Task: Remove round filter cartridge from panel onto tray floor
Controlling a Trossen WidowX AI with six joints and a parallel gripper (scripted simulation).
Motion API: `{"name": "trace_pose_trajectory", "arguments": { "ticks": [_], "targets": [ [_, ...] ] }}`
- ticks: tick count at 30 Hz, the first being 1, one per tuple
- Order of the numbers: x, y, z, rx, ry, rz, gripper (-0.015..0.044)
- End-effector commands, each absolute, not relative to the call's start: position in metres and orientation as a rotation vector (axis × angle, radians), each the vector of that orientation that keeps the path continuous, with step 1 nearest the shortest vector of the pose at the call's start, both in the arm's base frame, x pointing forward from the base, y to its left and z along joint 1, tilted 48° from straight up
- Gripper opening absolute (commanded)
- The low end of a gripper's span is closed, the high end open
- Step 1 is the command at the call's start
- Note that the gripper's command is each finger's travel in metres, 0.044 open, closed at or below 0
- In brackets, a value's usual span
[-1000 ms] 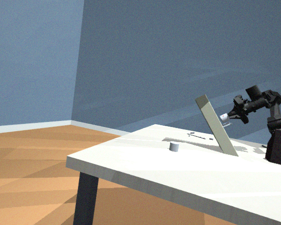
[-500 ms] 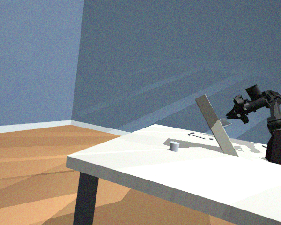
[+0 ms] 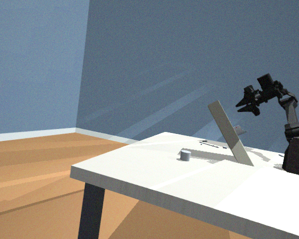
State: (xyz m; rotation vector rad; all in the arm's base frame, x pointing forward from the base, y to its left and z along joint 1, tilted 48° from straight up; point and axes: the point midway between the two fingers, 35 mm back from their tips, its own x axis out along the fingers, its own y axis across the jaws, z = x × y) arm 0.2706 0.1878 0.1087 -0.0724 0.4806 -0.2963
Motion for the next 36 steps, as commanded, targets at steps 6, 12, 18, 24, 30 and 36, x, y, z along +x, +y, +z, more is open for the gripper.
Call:
{"name": "trace_pose_trajectory", "arguments": {
  "ticks": [6, 12, 18, 24, 30, 36],
  "targets": [
    [0.265, 0.229, 0.149, -0.063, 0.472, -0.285, 0.0352],
    [0.250, 0.164, 0.088, -0.608, 0.794, -0.293, 0.0305],
    [0.236, 0.131, 0.066, -0.837, 0.968, -0.274, 0.0305],
    [0.241, 0.127, 0.060, -0.836, 0.969, -0.272, 0.0305],
    [0.247, 0.122, 0.054, -0.836, 0.969, -0.272, 0.0305],
    [0.252, 0.116, 0.048, -0.836, 0.969, -0.272, 0.0305]
  ]
}}
